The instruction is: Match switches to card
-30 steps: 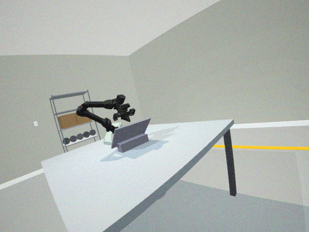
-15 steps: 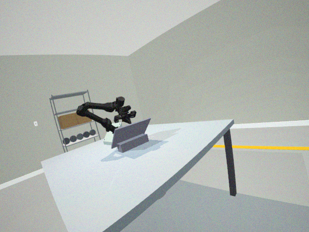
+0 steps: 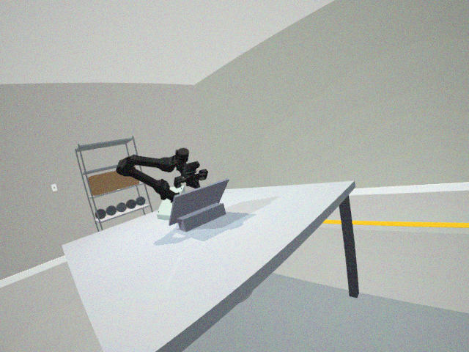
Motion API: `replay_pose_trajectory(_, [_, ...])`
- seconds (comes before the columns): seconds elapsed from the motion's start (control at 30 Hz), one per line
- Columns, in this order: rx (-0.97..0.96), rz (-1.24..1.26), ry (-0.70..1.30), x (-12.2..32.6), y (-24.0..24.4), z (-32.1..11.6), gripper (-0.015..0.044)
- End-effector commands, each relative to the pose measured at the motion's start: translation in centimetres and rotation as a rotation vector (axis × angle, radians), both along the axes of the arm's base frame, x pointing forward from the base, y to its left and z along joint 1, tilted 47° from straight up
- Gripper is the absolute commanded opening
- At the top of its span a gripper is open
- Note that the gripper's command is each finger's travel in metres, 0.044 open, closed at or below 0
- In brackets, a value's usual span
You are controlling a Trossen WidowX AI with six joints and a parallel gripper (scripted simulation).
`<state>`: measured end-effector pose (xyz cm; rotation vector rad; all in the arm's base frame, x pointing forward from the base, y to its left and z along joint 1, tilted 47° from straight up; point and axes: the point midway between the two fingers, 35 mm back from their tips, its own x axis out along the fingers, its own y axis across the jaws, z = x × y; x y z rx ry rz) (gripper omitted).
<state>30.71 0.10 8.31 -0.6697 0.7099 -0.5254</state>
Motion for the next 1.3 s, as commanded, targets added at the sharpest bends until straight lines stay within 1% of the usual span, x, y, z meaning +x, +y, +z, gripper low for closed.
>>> replay_pose_trajectory(0.0, [-0.006, 0.002, 0.020, 0.12, -0.51, -0.78, 0.0000])
replay_pose_trajectory(1.27, [-0.006, 0.002, 0.020, 0.53, -0.95, -1.06, 0.0000])
